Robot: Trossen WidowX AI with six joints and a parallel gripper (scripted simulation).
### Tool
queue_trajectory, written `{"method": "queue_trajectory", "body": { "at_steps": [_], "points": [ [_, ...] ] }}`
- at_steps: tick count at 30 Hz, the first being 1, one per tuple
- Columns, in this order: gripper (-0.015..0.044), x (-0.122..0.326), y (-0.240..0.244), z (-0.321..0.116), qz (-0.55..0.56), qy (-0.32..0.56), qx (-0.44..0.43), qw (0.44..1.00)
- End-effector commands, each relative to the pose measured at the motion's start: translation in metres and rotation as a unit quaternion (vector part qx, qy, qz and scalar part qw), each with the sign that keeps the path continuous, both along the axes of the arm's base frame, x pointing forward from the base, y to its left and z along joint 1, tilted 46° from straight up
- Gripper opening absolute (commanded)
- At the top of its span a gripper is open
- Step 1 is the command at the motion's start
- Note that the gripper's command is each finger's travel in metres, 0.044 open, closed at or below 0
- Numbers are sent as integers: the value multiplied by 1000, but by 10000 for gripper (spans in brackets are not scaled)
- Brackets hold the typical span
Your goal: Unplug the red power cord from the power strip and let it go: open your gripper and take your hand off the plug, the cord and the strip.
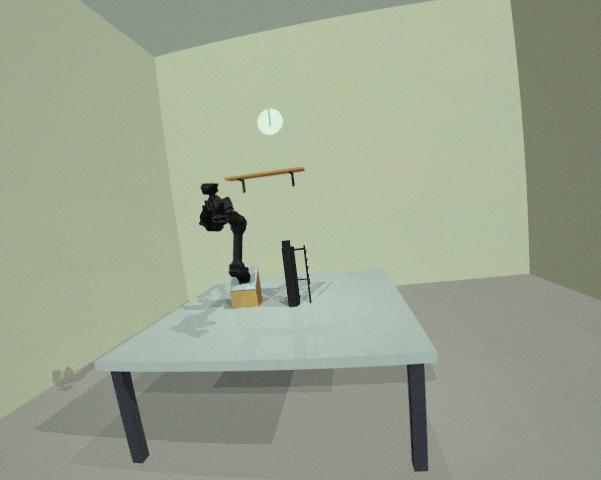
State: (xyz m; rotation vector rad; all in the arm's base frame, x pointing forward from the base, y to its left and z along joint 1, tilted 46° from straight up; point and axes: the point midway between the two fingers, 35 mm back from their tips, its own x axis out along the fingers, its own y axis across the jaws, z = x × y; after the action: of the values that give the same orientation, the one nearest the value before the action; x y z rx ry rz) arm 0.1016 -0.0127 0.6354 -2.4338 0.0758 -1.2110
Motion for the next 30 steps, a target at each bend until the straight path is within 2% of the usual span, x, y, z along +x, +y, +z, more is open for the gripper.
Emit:
{"method": "queue_trajectory", "body": {
  "at_steps": [1, 9, 20, 30],
  "points": [
    [374, 0, 0, 0, 1, -1, 1, 1000],
    [164, -19, -38, 7, 83, -61, 80, 991],
    [160, -18, -126, -1, 221, -149, 253, 930],
    [160, 34, -203, -38, 308, -188, 426, 829]
  ]
}}
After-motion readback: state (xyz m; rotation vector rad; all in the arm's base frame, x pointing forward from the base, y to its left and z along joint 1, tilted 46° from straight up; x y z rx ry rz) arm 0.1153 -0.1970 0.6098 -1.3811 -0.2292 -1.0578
